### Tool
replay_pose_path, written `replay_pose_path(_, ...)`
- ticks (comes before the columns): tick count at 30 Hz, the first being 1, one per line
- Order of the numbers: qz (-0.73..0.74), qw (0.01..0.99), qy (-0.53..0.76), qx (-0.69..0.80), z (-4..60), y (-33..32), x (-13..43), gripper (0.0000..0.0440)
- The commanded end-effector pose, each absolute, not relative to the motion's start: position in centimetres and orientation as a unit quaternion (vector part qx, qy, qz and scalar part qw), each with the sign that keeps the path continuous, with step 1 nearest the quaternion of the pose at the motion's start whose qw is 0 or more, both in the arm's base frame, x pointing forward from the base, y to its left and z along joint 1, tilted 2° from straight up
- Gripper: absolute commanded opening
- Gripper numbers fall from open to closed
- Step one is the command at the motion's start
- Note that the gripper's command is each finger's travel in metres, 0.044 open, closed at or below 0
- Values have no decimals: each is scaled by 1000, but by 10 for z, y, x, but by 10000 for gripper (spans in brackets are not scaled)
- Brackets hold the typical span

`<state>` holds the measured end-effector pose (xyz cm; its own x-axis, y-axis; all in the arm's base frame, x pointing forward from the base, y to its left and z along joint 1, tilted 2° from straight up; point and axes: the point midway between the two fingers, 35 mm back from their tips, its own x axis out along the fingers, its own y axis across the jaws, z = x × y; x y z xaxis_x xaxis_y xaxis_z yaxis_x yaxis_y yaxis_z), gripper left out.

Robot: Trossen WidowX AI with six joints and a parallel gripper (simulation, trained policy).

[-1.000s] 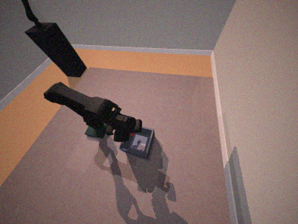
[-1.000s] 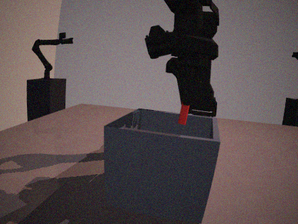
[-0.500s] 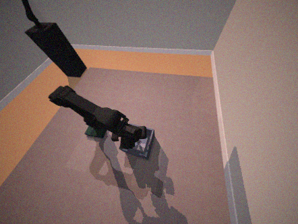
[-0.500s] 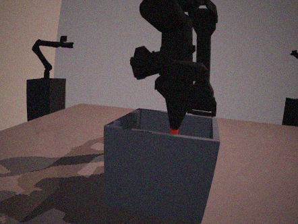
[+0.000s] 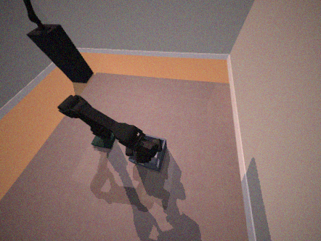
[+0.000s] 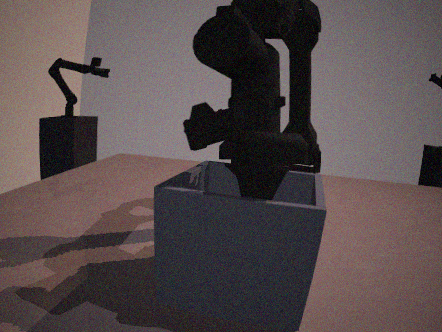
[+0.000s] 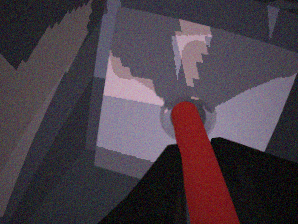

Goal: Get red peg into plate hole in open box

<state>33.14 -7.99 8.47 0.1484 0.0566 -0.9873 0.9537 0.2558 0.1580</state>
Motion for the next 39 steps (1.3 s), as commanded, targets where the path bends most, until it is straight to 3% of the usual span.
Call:
replay_pose_path(1,-380,588,541,466,73,-80,332,30)
replay_pose_path(7,-374,583,556,460,68,-77,333,115)
replay_pose_path(27,-329,577,553,503,102,-92,348,115)
replay_pose_path(39,-279,575,546,542,124,-95,360,190)
